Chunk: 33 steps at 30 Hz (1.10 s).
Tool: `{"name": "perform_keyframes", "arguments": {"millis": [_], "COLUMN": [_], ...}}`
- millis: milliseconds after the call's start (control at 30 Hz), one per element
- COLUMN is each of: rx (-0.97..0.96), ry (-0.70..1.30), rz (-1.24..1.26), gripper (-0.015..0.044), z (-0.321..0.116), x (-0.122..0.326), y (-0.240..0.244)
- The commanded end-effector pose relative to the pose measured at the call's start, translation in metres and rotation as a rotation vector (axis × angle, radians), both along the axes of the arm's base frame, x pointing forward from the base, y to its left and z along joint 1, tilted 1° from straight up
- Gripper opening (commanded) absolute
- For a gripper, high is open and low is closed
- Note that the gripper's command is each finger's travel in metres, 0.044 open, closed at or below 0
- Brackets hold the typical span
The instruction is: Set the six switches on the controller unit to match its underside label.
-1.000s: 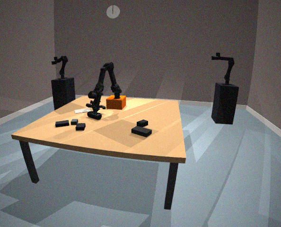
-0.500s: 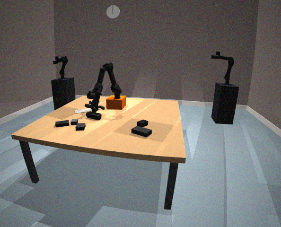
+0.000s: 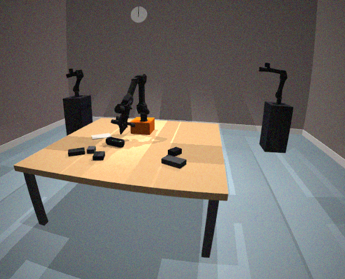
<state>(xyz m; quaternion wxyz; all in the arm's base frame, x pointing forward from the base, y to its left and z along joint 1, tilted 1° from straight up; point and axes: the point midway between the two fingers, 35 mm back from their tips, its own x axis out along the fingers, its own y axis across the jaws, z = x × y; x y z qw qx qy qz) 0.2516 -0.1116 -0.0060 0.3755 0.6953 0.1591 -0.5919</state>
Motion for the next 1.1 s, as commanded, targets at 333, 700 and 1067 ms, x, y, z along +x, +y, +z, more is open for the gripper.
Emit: {"name": "perform_keyframes", "arguments": {"millis": [333,700,1067], "rx": [0.031,0.089,0.153], "ry": [0.086,0.201,0.310], "rz": [0.064,0.170,0.271], "gripper": [0.0000,0.0000,0.0000], "z": [0.011,0.022,0.026], "x": [0.024,0.079,0.125], "y": [0.000,-0.004,-0.003]}}
